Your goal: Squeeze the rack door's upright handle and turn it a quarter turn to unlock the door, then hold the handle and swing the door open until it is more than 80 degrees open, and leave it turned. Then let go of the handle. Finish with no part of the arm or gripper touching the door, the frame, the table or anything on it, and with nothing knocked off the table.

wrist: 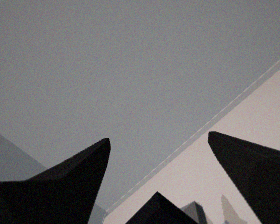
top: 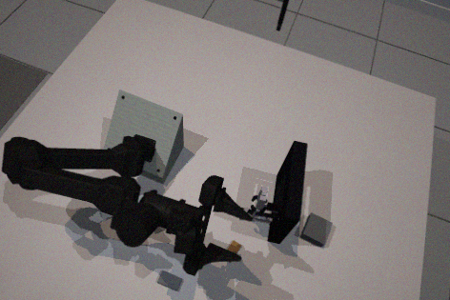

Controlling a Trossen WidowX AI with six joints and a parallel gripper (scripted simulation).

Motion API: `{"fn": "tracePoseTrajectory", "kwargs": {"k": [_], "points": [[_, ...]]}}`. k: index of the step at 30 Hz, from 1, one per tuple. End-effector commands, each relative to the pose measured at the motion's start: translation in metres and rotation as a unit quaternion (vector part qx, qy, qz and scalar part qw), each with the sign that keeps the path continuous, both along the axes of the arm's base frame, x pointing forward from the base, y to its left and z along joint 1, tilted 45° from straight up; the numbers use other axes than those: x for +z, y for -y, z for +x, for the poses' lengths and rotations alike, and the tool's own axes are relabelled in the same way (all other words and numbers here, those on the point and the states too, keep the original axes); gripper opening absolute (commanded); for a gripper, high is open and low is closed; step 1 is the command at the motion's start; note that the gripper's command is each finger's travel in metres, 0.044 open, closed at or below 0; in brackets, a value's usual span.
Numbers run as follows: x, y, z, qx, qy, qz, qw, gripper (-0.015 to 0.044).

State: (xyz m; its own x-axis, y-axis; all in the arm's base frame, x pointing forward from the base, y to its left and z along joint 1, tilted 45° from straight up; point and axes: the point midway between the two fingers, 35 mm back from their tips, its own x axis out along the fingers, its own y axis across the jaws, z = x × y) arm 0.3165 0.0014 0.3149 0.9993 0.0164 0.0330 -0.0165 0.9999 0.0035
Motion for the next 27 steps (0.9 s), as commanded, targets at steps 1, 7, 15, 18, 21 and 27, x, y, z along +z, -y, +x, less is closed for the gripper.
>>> {"fn": "tracePoseTrajectory", "kwargs": {"k": [1,7,15,18,21,27], "points": [[0.0,0.0,0.001,0.0,-0.002,0.001,1.0,0.0374],[-0.017,-0.004,0.018,-0.009,-0.072,0.017,0.997,0.0285],[-0.045,-0.013,0.039,-0.028,-0.175,0.028,0.984,0.0285],[-0.055,-0.017,0.044,-0.036,-0.213,0.028,0.976,0.0285],[-0.065,-0.02,0.049,-0.045,-0.249,0.026,0.967,0.0285],[-0.085,-0.026,0.055,-0.067,-0.32,0.016,0.945,0.0285]]}}
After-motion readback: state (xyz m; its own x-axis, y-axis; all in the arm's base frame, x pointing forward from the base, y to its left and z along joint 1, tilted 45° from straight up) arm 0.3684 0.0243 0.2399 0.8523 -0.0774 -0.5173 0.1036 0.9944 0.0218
